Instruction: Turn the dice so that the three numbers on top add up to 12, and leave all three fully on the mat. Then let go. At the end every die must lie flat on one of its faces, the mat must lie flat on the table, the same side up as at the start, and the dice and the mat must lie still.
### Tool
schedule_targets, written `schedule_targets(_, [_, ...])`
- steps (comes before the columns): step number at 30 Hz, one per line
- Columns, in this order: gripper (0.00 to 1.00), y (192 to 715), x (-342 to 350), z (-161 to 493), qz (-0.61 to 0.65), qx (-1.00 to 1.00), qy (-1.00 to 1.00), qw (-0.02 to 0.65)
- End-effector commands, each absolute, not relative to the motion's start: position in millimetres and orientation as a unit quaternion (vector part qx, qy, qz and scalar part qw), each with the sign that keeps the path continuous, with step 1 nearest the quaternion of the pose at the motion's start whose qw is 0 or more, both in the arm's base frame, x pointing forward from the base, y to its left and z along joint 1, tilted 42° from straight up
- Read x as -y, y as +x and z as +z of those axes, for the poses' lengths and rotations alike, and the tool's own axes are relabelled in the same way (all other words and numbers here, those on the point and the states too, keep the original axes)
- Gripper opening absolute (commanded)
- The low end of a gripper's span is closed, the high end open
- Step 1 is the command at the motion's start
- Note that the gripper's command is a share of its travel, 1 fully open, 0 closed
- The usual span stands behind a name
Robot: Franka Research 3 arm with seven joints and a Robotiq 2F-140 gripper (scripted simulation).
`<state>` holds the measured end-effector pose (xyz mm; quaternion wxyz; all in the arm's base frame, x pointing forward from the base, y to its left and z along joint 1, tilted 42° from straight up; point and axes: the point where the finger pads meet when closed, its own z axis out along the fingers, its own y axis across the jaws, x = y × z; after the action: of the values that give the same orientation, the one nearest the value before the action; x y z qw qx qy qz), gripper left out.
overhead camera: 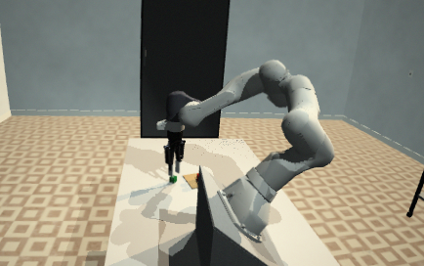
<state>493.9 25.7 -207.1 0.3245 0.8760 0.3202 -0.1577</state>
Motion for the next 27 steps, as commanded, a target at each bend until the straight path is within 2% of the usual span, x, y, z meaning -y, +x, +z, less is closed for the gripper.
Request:
schedule_targets(1, [0.28,495.7,-25.0,-209.6,-0.154,-0.319,0.878,0.323])
schedule_targets(27, [0.28,495.6,-23.5,-211.3,-0.154,-0.319,0.878,0.323])
